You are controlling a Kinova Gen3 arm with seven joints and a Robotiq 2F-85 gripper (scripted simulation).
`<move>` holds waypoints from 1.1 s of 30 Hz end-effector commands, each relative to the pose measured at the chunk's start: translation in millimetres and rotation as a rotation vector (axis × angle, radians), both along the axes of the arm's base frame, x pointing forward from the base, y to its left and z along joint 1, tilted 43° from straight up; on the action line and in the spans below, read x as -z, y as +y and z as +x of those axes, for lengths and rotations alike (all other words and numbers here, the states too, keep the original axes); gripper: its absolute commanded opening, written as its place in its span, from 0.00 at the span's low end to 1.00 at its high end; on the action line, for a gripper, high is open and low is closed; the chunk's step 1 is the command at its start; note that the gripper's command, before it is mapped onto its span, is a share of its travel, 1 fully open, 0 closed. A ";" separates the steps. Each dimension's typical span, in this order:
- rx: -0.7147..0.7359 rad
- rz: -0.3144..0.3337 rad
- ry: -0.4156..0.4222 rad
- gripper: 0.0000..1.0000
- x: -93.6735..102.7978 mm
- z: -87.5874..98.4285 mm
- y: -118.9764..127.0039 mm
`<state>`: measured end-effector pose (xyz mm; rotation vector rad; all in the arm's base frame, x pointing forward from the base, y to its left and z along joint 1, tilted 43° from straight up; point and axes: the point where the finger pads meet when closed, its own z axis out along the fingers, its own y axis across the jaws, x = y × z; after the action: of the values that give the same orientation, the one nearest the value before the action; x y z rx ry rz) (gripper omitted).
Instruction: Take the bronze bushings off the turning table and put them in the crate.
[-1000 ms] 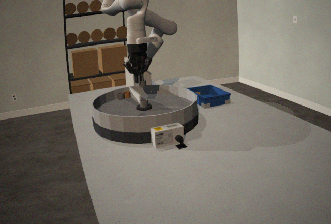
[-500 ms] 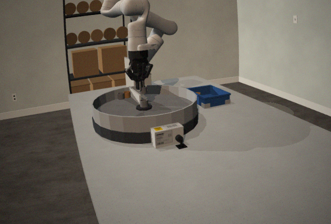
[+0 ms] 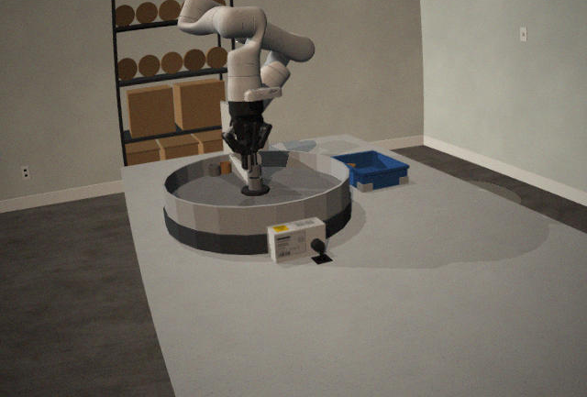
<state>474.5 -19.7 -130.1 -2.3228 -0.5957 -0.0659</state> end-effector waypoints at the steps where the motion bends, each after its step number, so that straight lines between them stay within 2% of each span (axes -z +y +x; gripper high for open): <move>1: 0.000 0.002 0.000 0.00 0.2 -0.1 1.2; 25: 0.000 0.002 0.000 0.00 2.4 -0.4 3.2; 26: 0.000 0.002 0.000 0.16 2.4 -0.4 3.2; 33: 0.000 0.002 0.000 0.16 2.4 -0.4 3.2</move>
<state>473.5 -15.5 -133.2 -2.3190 -0.5965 -0.0646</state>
